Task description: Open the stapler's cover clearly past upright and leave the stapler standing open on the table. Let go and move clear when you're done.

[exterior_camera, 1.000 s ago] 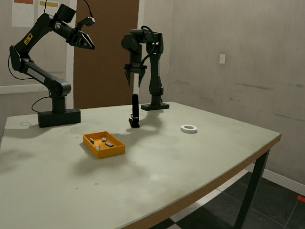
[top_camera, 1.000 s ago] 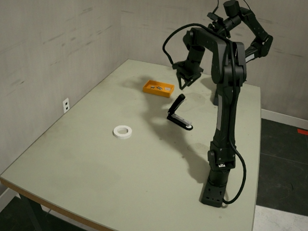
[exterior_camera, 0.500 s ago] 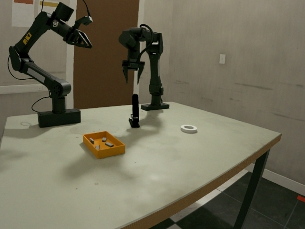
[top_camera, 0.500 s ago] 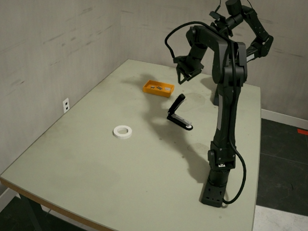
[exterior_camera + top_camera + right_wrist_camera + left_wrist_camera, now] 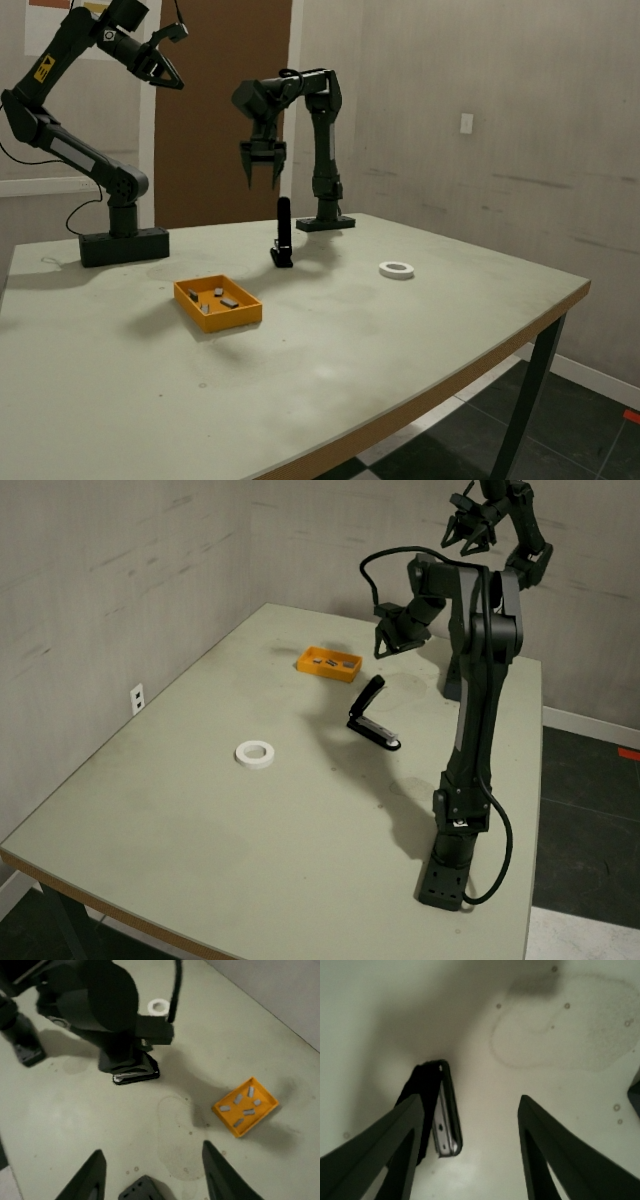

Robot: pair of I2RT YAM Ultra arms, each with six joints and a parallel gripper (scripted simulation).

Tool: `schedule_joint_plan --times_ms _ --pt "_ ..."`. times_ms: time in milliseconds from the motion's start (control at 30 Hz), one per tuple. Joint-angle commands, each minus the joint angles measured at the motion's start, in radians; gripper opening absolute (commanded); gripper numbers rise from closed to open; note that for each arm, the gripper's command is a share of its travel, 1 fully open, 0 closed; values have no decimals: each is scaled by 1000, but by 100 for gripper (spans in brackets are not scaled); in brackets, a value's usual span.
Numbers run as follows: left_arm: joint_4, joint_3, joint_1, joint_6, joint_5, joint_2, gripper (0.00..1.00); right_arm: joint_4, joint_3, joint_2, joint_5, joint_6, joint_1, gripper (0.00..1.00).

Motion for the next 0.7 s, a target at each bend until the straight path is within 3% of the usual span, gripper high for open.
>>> schedule_joint_plan --times_ms 0,267,500,567,667 --pt "120 -26 -19 23 -55 -35 50 -49 36 16 21 14 31 57" --pt "558 -281 -111 76 -213 -84 50 -125 134 49 49 37 317 57" --pt "876 -492 -176 119 -318 -128 50 -132 153 56 59 51 379 57" --pt "876 -492 -176 119 -318 -128 50 -132 153 56 59 51 379 57" --pt "1058 -593 -206 144 -376 -147 50 -132 154 57 61 54 384 57"
